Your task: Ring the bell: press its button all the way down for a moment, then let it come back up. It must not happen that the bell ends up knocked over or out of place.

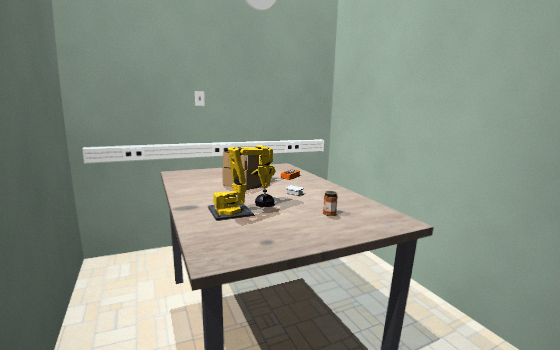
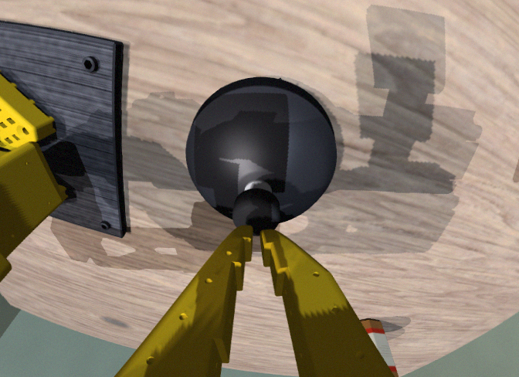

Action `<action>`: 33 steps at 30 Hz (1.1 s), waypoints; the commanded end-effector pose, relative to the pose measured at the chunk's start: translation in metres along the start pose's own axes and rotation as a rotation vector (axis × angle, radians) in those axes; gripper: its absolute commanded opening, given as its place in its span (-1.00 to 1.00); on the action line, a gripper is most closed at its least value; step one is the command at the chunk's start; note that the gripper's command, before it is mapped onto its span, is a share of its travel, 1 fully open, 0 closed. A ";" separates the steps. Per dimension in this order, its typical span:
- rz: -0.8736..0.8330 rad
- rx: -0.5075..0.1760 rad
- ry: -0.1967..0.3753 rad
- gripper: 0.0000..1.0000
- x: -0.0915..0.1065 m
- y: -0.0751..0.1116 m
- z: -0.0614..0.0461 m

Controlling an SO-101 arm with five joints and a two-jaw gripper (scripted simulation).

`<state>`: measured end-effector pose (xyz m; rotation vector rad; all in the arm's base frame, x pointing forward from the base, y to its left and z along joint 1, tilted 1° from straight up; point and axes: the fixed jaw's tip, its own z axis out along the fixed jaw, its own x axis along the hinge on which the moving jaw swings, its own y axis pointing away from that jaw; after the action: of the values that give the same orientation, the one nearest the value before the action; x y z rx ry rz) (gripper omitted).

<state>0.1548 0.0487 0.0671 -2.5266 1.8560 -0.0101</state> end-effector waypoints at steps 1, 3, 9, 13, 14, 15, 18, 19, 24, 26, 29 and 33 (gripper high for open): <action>-0.012 -0.018 -0.001 -1.00 -0.001 0.001 0.005; -0.012 -0.018 -0.001 -1.00 -0.001 0.002 0.005; -0.012 -0.018 -0.001 -1.00 -0.001 0.002 0.005; -0.012 -0.018 -0.001 -1.00 -0.001 0.002 0.006; -0.012 -0.018 -0.001 -1.00 -0.001 0.001 0.006; -0.012 -0.018 -0.001 -1.00 -0.001 0.001 0.006; -0.012 -0.018 -0.001 -1.00 -0.001 0.001 0.007; -0.012 -0.018 -0.001 -1.00 -0.001 0.001 0.007; -0.012 -0.018 -0.001 -1.00 -0.001 0.001 0.008; -0.012 -0.018 -0.001 -1.00 -0.001 0.001 0.008; -0.012 -0.018 -0.001 -1.00 -0.001 0.001 0.009; -0.012 -0.018 -0.001 -1.00 -0.001 0.001 0.009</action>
<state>0.1553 0.0488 0.0633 -2.5243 1.8544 -0.0131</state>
